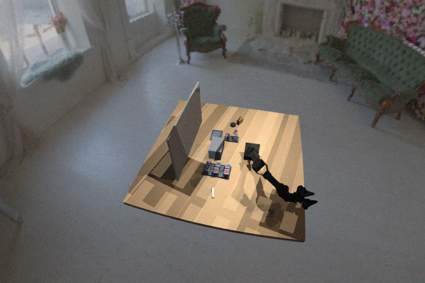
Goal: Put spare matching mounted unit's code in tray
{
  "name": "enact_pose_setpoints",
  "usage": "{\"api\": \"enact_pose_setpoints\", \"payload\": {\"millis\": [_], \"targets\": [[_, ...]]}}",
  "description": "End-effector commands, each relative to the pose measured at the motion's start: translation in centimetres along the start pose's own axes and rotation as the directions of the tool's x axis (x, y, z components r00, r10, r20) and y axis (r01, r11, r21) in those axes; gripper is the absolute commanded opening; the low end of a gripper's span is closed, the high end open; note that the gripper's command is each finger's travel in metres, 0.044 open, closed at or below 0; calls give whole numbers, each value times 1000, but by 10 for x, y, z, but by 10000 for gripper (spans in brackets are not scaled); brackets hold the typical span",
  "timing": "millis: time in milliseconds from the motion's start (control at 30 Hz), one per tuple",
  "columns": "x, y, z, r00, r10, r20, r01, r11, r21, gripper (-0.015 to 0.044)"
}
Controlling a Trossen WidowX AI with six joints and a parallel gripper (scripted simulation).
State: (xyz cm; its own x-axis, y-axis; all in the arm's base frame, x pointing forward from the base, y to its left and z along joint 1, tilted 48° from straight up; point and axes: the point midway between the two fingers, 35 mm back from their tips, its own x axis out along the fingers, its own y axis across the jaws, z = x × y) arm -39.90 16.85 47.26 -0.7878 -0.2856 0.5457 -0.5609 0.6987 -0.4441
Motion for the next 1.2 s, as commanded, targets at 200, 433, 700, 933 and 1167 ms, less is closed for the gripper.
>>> {"api": "enact_pose_setpoints", "payload": {"millis": [200,433,700,933,1167], "targets": [[0,0,-1,1000,2,-2,-2,1000,0,440],[-32,15,-51,989,114,-99,-114,993,3,440],[-93,23,-129,923,272,-273,-275,961,25,440],[-154,13,-190,821,374,-431,-389,920,58,440],[-217,-11,-242,684,437,-585,-475,875,98,440]]}}
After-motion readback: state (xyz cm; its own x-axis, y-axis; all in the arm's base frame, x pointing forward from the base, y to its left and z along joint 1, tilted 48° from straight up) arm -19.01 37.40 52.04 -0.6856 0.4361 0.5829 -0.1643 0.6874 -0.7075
